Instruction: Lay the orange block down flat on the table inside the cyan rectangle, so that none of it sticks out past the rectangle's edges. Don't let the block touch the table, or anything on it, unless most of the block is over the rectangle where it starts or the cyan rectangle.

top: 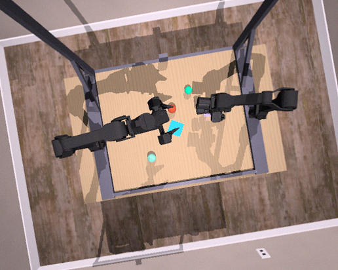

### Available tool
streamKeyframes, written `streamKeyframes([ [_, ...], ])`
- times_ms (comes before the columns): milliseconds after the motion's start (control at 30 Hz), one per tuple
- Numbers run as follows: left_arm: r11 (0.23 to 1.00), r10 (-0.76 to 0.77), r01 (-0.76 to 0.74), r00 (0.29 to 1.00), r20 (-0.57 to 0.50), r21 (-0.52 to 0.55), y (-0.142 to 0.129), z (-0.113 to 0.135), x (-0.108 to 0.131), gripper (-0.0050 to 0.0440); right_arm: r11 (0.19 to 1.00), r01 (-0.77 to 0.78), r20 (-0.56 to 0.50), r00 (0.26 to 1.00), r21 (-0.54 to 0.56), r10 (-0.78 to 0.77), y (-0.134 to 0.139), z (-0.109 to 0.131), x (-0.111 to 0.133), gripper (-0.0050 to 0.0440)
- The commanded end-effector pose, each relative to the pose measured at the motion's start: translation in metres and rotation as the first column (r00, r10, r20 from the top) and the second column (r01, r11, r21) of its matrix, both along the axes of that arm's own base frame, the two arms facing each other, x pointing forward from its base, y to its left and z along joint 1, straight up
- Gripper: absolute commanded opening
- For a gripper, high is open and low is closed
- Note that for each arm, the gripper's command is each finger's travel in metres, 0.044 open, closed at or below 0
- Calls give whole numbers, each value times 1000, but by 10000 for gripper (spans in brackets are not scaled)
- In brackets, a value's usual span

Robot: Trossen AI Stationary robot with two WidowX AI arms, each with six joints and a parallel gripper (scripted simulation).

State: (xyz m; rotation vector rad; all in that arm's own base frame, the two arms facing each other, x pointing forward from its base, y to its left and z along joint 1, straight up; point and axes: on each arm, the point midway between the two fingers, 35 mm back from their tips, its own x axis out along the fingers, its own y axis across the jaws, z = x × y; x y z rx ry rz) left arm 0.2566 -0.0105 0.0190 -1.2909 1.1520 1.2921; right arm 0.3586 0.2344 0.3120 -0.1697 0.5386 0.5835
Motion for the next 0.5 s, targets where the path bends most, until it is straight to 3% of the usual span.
streamKeyframes([
  [0,1000,3,-3,1000,15,-2,0,3,3,121,1000,-2,20,1000,16,2,0,10,-2,440],
  [100,1000,3,-3,1000,15,-2,0,3,3,101,1000,-2,20,1000,16,2,0,10,-2,440],
  [200,1000,8,-8,999,34,-3,0,12,7,29,1000,-2,20,1000,16,2,0,10,-2,440],
  [267,1000,8,-8,999,34,-3,0,12,7,29,1000,-2,20,1000,16,2,0,10,-2,440],
  [300,1000,8,-8,999,34,-3,0,17,7,5,1000,-2,20,1000,16,2,0,10,-2,440],
  [467,1000,8,-8,999,35,-3,0,51,6,-2,1000,-2,20,1000,16,2,0,10,-2,440],
])
